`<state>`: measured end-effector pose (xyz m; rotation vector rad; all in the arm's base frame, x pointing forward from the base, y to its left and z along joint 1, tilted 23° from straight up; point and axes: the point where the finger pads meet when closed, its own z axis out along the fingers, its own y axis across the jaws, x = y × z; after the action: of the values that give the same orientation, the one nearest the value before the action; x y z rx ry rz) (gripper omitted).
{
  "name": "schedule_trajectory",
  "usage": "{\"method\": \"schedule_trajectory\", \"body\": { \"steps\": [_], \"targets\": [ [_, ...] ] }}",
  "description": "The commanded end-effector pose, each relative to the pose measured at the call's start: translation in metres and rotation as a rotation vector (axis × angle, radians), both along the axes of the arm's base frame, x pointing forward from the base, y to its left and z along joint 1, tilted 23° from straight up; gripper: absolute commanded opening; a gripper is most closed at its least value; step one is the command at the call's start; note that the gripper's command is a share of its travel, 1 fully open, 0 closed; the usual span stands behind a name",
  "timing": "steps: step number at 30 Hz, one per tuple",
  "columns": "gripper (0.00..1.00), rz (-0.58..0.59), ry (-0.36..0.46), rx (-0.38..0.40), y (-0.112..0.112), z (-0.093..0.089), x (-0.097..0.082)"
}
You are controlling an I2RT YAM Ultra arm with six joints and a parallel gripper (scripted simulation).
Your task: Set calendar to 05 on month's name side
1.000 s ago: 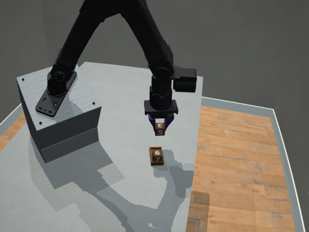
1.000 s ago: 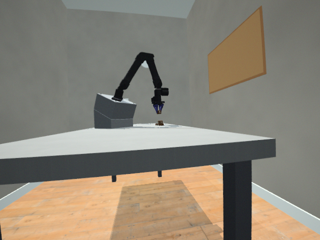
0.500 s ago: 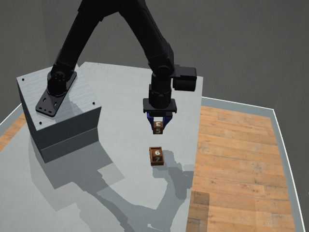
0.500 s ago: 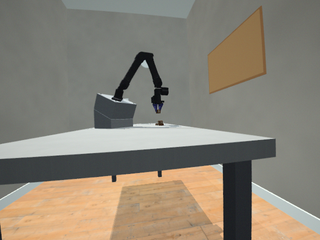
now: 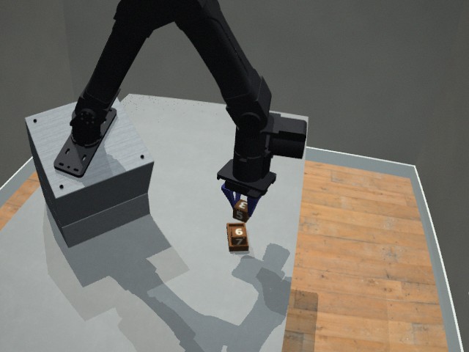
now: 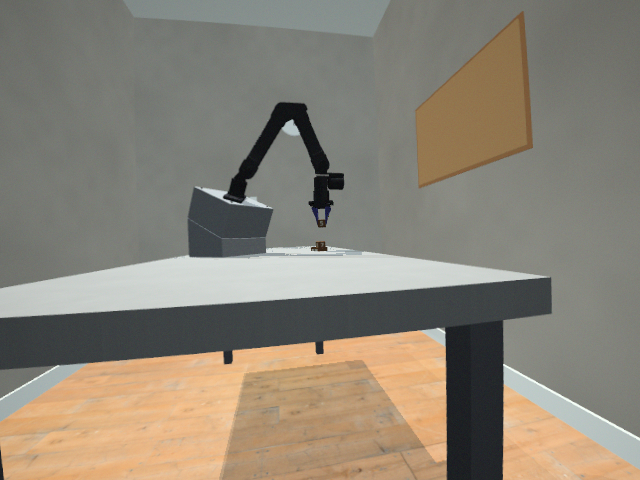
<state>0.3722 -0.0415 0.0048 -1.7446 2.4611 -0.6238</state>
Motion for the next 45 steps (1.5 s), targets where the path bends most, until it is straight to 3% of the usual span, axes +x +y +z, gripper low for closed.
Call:
{"method": "schedule_trajectory", "body": {
  "steps": [1,23,45],
  "targets": [
    [0.27,-0.166,-0.067,0.074,-0.006,0.008,0.007],
    [0.27,-0.890,-0.295,0.294,-0.073,0.027,0.016],
    [0.27,-0.911,-0.301,0.301,-0.077,0.021,0.019]
  ]
}}
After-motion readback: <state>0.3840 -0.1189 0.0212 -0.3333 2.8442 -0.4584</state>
